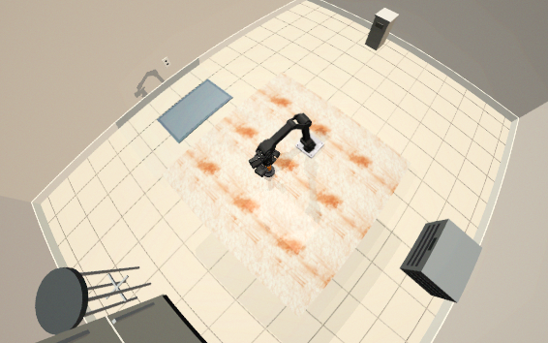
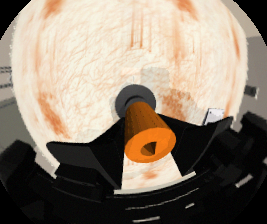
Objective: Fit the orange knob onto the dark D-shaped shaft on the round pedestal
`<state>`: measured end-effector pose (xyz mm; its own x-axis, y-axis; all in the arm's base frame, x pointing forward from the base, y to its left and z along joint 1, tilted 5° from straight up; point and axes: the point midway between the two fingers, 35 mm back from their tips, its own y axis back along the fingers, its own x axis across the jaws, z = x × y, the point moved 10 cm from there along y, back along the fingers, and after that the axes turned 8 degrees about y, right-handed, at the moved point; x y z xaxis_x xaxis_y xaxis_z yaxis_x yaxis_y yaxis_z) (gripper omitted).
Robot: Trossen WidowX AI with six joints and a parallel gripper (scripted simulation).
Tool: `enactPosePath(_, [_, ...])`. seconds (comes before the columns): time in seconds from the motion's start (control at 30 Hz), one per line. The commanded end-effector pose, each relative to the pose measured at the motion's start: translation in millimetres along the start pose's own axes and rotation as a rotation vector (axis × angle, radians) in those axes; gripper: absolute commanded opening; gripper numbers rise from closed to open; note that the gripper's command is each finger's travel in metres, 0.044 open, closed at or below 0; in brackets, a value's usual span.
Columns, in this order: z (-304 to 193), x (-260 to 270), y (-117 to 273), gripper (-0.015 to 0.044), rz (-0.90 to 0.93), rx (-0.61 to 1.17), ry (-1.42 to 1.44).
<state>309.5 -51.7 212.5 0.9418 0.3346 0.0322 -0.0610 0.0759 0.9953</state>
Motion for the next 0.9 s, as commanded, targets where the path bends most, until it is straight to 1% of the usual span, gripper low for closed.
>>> enactPosePath(0.0, [0.4,0.5,0.9,0.0000,0.002,-0.001,-0.005])
enactPosePath(0.2, [0.5,0.8,4.9,0.0000,0.002,-0.001,-0.014])
enactPosePath(0.43, [0.4,0.9,3.1,0.0000,0.002,-0.001,-0.215])
enactPosePath(0.87, [0.1,-0.1,0.3,0.0000,0.002,-0.001,-0.215])
